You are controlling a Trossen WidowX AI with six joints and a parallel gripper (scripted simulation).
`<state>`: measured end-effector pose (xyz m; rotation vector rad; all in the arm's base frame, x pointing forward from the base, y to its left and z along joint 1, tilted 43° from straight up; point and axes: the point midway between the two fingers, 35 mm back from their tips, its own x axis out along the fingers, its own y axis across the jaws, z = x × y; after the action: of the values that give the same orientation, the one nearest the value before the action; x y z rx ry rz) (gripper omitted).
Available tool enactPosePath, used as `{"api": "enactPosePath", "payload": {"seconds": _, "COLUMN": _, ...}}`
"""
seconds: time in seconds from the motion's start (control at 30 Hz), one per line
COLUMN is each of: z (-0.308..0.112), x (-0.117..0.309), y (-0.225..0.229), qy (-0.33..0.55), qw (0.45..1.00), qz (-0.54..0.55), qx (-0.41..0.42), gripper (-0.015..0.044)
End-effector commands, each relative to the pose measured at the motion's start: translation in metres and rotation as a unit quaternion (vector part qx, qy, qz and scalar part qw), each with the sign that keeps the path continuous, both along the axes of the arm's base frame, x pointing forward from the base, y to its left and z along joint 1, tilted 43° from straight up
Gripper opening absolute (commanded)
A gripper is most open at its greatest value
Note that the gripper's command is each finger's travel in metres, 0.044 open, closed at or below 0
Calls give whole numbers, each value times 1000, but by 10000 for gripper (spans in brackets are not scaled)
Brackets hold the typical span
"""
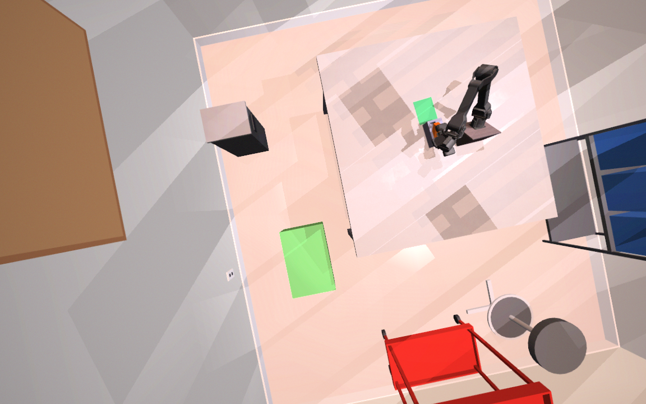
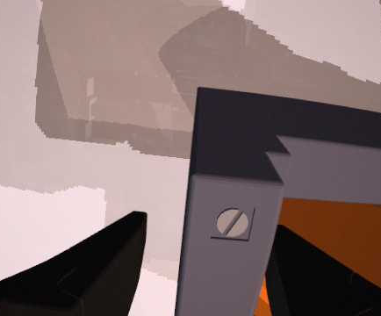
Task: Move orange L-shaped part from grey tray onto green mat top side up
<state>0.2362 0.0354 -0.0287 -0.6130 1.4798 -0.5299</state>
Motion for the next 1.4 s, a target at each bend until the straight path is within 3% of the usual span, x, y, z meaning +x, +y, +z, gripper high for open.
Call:
{"api": "enactPosePath", "payload": {"seconds": 0.0, "z": -1, "x": -3, "y": -4, "qy": 5, "qw": 1000, "qz": 1, "qx": -7, "gripper": 180}}
{"api": "enactPosePath", "payload": {"seconds": 0.83, "z": 4, "x": -3, "y": 17, "qy": 5, "qw": 1000, "qz": 1, "qx": -6, "gripper": 180}}
{"api": "enactPosePath", "payload": {"seconds": 1.13, "z": 78, "x": -5, "y": 70, "qy": 6, "qw": 1000, "qz": 1, "qx": -5, "gripper": 180}}
{"api": "enactPosePath", "payload": {"seconds": 1.37, "z": 80, "x": -5, "y": 72, "qy": 6, "qw": 1000, "qz": 1, "qx": -6, "gripper": 180}}
